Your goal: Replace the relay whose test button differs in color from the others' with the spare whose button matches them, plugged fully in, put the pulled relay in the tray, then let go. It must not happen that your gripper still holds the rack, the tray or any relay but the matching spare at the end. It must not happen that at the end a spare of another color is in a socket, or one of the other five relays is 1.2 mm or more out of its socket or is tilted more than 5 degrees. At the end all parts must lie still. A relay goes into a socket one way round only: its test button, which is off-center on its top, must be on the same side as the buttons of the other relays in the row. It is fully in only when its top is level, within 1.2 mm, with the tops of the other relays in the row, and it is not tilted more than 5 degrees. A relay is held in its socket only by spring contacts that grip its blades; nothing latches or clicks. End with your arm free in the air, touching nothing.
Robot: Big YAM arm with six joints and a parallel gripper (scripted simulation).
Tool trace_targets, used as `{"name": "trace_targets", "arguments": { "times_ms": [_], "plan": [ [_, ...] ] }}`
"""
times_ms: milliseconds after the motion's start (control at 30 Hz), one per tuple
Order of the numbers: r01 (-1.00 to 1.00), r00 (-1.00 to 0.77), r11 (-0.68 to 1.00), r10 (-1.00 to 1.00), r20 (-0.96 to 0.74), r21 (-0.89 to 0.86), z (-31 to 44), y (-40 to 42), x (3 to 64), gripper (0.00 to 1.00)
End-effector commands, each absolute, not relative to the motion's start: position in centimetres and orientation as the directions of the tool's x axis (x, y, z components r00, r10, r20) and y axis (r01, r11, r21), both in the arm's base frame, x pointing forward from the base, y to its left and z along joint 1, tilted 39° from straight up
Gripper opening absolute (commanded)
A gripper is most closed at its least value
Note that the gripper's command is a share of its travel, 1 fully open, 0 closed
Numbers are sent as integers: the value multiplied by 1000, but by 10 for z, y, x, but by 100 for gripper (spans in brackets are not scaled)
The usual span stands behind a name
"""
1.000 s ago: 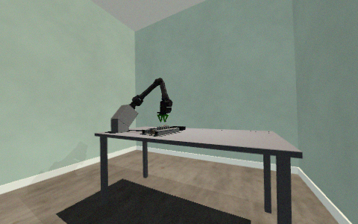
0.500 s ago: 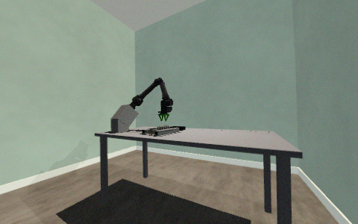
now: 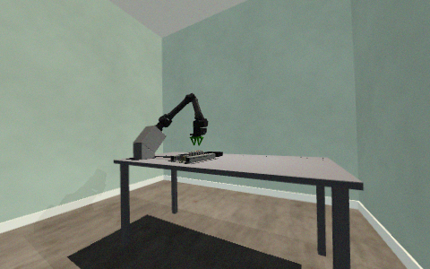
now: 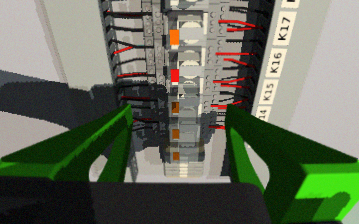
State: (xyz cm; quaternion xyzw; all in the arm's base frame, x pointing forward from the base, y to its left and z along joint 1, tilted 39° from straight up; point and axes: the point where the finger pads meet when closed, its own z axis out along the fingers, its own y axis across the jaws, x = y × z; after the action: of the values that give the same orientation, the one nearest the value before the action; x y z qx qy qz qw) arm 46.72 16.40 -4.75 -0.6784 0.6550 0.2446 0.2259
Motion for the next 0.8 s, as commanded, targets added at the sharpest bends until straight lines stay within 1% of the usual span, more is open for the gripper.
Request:
{"name": "trace_targets", "arguments": {
  "times_ms": [0, 433, 767],
  "plan": [
    [-997, 70, -44, -770, -635, -56, -29, 165, 486, 59],
    [-998, 61, -35, -771, -634, -54, -21, 158, 494, 59],
    [-999, 37, -27, -773, -634, -27, -27, 154, 486, 59]
  ]
}}
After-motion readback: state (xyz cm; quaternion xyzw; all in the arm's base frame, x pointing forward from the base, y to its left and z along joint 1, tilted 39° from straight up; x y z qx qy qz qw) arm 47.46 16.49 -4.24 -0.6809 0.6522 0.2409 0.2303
